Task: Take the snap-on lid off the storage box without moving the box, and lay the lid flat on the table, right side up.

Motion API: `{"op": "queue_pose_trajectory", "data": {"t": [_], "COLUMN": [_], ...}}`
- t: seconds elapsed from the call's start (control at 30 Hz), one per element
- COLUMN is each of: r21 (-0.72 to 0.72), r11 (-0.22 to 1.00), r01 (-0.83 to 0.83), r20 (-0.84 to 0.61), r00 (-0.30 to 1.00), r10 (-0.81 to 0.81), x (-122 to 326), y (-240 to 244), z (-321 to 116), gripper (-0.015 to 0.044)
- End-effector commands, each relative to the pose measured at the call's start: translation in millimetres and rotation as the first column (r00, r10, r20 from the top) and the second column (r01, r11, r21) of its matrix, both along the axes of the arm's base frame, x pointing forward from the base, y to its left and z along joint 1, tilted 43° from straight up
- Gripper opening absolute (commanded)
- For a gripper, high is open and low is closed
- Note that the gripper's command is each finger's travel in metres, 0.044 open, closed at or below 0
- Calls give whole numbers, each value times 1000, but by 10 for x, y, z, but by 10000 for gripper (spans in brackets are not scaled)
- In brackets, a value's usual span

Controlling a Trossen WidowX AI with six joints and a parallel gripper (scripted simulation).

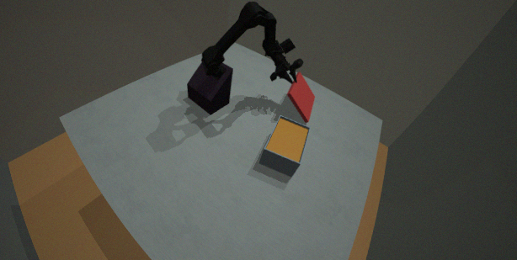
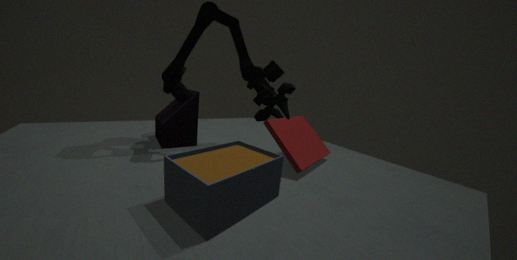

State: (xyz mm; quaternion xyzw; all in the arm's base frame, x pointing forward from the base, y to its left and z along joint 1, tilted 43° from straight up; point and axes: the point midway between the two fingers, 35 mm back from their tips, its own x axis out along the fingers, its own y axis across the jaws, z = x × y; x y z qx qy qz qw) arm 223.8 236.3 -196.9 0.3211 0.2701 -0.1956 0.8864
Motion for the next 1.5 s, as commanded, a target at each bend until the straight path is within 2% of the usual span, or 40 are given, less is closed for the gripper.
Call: {"op": "queue_pose_trajectory", "data": {"t": [0.0,1.47], "r21": [5,4], "r11": [1000,1000], "r01": [-3,-3], "r20": [2,3], "r00": [1000,1000], "r10": [3,3], "x": [6,46], "y": [0,-239], "z": [-11,-272], "gripper": [0,0]}}
